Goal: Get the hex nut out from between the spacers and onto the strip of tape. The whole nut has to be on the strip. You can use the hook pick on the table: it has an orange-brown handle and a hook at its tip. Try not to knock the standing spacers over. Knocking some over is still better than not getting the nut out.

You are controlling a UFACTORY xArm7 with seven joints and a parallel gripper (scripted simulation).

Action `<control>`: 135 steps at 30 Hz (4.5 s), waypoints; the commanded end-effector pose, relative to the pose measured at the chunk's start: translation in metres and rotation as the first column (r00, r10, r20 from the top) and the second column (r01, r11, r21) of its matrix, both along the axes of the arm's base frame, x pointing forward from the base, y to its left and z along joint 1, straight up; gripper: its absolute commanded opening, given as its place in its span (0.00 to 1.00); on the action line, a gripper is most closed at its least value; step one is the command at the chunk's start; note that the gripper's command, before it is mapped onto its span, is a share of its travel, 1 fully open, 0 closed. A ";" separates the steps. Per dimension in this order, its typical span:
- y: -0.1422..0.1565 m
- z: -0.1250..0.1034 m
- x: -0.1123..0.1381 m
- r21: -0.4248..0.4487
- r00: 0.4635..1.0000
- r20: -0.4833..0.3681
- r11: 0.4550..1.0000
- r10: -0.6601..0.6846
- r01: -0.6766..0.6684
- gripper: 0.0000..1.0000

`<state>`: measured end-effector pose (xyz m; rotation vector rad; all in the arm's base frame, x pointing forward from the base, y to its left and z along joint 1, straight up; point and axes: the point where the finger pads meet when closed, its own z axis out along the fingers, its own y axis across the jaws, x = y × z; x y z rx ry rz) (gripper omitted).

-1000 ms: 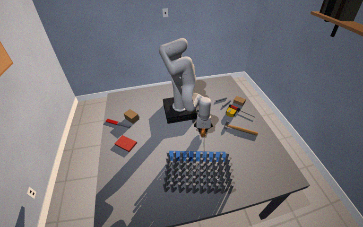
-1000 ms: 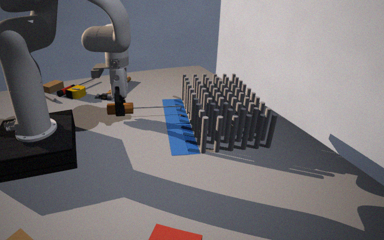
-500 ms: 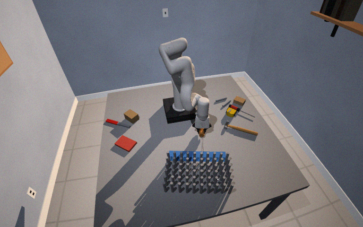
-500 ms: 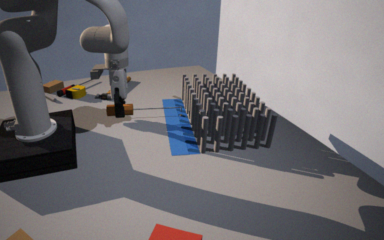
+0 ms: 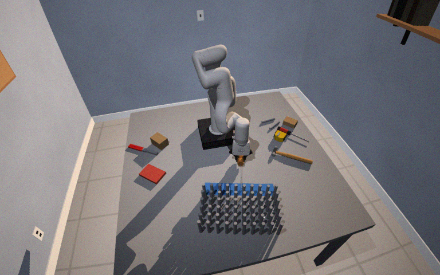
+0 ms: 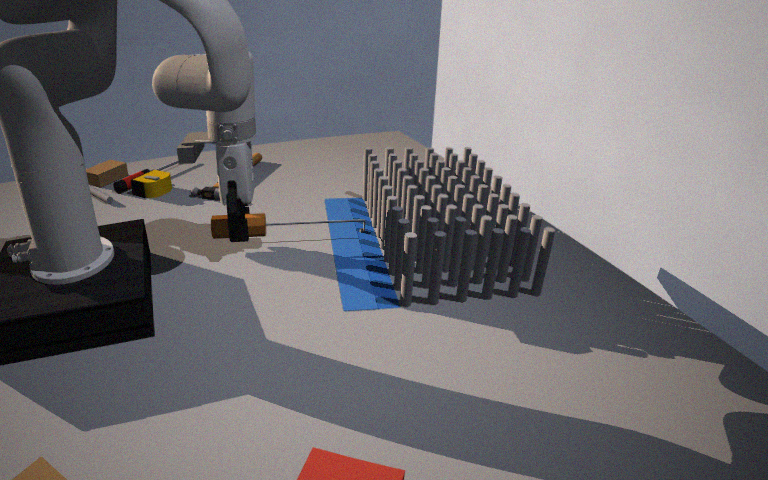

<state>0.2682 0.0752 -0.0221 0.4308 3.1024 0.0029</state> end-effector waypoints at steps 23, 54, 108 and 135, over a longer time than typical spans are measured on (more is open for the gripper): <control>-0.025 0.001 -0.006 0.001 1.000 0.001 1.000 -0.001 0.001 0.00; -0.025 -0.008 -0.006 0.001 1.000 0.001 1.000 -0.001 0.001 0.00; -0.025 -0.015 -0.006 0.001 1.000 0.001 1.000 -0.001 0.001 0.65; -0.025 -0.009 -0.006 0.001 1.000 0.001 1.000 -0.001 0.001 0.65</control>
